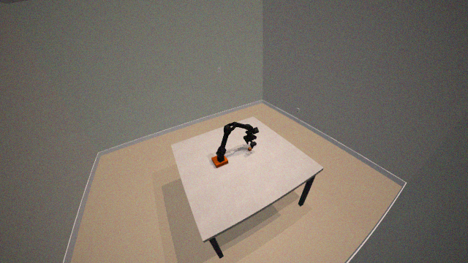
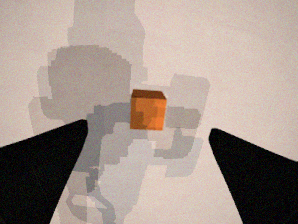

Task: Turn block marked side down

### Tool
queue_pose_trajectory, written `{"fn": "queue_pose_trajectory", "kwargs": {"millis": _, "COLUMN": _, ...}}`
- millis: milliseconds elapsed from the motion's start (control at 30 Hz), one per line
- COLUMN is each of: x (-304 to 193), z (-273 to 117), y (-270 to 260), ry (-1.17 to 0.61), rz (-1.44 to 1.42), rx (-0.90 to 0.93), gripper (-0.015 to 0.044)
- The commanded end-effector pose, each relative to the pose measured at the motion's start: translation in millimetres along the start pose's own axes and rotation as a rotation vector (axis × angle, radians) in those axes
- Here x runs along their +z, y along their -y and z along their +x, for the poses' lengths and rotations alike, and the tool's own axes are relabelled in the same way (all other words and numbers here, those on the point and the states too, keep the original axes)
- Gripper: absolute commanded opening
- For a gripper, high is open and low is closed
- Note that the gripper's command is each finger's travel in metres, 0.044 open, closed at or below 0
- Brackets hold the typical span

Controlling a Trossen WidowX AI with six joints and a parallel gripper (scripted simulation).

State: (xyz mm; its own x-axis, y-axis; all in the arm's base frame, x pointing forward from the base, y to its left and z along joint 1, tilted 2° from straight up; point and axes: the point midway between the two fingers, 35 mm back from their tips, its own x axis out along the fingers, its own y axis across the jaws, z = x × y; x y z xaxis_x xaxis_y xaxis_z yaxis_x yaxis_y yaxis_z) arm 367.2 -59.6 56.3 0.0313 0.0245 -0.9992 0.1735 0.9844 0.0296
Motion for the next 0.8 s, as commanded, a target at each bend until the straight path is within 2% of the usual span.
{"fn": "queue_pose_trajectory", "kwargs": {"millis": 0, "x": 0, "z": 12, "y": -1, "ry": -0.002, "rz": -0.003, "rx": 0.006, "gripper": 0.0440}}
{"fn": "queue_pose_trajectory", "kwargs": {"millis": 767, "x": -1, "z": 44, "y": -1, "ry": -0.002, "rz": -0.003, "rx": 0.006, "gripper": 0.0440}}
